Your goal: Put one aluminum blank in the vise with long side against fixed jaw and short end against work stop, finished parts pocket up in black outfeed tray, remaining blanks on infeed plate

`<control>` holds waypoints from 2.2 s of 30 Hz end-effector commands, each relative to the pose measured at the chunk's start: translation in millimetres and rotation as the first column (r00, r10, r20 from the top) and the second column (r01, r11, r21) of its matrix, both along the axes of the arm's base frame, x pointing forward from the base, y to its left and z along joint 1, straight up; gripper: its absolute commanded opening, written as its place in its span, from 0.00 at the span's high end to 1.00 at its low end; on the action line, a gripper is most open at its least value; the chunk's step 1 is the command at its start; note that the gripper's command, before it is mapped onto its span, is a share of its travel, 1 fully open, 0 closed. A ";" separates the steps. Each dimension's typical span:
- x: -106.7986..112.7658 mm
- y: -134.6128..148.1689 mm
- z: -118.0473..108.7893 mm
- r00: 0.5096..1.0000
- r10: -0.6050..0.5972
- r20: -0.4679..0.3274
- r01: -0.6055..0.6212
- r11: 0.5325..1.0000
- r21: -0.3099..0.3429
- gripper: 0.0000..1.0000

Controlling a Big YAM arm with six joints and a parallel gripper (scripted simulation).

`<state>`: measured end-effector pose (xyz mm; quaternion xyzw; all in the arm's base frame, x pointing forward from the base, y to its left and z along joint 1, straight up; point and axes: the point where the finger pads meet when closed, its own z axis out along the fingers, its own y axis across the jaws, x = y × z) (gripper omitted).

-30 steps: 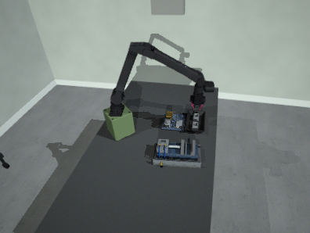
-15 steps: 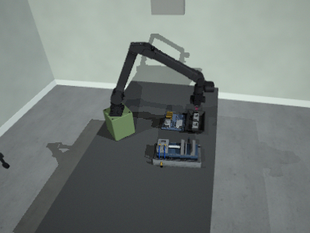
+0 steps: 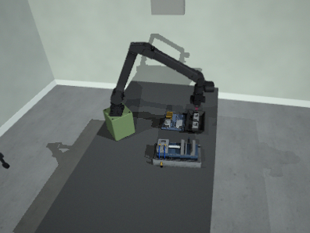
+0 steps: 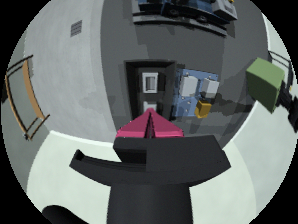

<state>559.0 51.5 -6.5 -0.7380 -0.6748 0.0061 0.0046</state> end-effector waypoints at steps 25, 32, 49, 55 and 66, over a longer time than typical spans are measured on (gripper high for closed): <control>-202.0 29.1 13.5 0.999 -0.006 0.049 0.006 1.000 0.009 1.00; -194.0 27.0 13.3 0.999 -0.016 0.047 0.016 1.000 0.008 0.36; -195.7 25.3 9.1 0.999 -0.019 0.028 0.019 1.000 0.004 0.36; -198.0 25.2 8.9 1.000 -0.017 0.025 0.017 1.000 0.003 0.36; -199.4 25.2 7.0 1.000 -0.016 0.024 0.016 1.000 0.003 0.36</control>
